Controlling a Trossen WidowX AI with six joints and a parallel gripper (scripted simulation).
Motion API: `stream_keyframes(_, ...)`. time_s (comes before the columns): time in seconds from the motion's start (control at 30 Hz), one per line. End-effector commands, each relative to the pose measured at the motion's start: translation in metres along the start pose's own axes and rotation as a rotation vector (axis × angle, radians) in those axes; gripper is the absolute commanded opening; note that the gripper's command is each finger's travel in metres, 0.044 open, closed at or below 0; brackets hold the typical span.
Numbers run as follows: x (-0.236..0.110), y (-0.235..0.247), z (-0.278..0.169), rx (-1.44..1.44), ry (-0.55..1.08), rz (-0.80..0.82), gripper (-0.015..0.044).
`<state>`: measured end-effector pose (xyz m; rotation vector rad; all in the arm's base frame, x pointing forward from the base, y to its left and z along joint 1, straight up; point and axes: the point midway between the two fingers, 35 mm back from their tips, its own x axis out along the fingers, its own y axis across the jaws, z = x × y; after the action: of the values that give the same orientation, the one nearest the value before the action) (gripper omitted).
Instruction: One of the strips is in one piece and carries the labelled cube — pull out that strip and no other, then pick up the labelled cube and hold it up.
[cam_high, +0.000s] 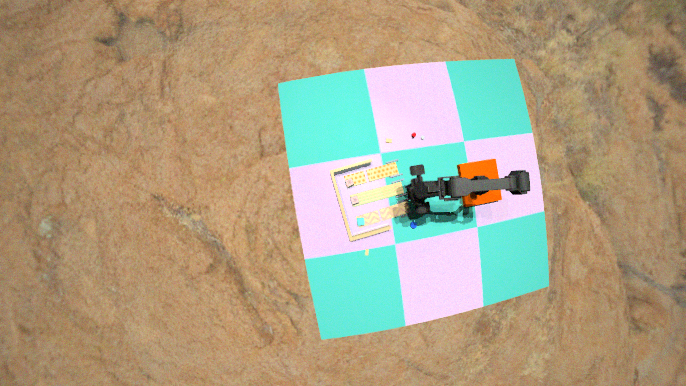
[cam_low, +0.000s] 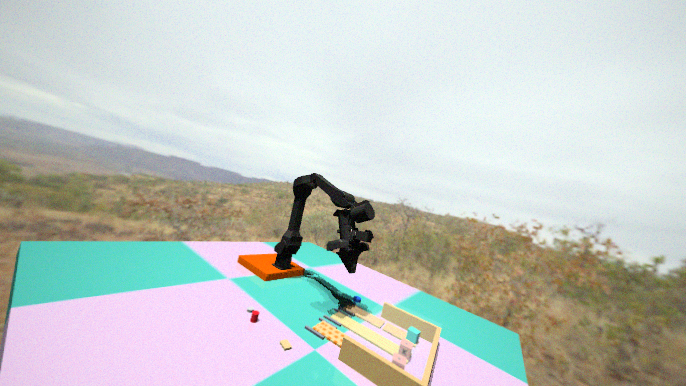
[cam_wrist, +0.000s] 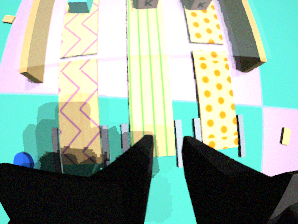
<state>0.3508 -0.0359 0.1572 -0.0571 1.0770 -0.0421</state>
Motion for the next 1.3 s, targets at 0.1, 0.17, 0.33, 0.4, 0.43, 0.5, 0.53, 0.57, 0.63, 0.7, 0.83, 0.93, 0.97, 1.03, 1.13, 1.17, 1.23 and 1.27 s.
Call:
stream_keyframes(0.1, 0.053, -0.007, -0.002, -0.060, 0.344, 0.058, 0.0000)
stream_keyframes(0.17, 0.066, -0.007, -0.006, -0.073, 0.425, 0.076, 0.0000)
stream_keyframes(0.33, 0.070, -0.007, -0.007, -0.077, 0.454, 0.083, 0.0000)
stream_keyframes(0.4, 0.070, -0.007, -0.007, -0.077, 0.454, 0.083, 0.0000)
stream_keyframes(0.43, 0.071, -0.007, -0.008, -0.077, 0.454, 0.083, 0.0000)
stream_keyframes(0.5, 0.074, -0.007, -0.009, -0.077, 0.454, 0.083, 0.0000)
stream_keyframes(0.53, 0.075, -0.007, -0.009, -0.077, 0.454, 0.083, 0.0000)
stream_keyframes(0.57, 0.077, -0.007, -0.010, -0.077, 0.454, 0.083, 0.0000)
stream_keyframes(0.63, 0.080, -0.007, -0.011, -0.077, 0.454, 0.083, 0.0000)
stream_keyframes(0.7, 0.083, -0.007, -0.013, -0.077, 0.454, 0.083, 0.0000)
stream_keyframes(0.83, 0.089, -0.006, -0.015, -0.077, 0.454, 0.083, 0.0000)
stream_keyframes(0.93, 0.093, -0.006, -0.017, -0.077, 0.454, 0.083, 0.0000)
stream_keyframes(0.97, 0.095, -0.005, -0.018, -0.077, 0.454, 0.083, 0.0000)
stream_keyframes(1.03, 0.098, -0.005, -0.020, -0.077, 0.454, 0.083, 0.0000)
stream_keyframes(1.13, 0.102, -0.004, -0.022, -0.077, 0.454, 0.083, 0.0000)
stream_keyframes(1.17, 0.104, -0.004, -0.023, -0.077, 0.454, 0.083, 0.0000)
stream_keyframes(1.23, 0.106, -0.004, -0.025, -0.077, 0.454, 0.083, 0.0000)
stream_keyframes(1.27, 0.108, -0.004, -0.025, -0.077, 0.454, 0.083, 0.0000)
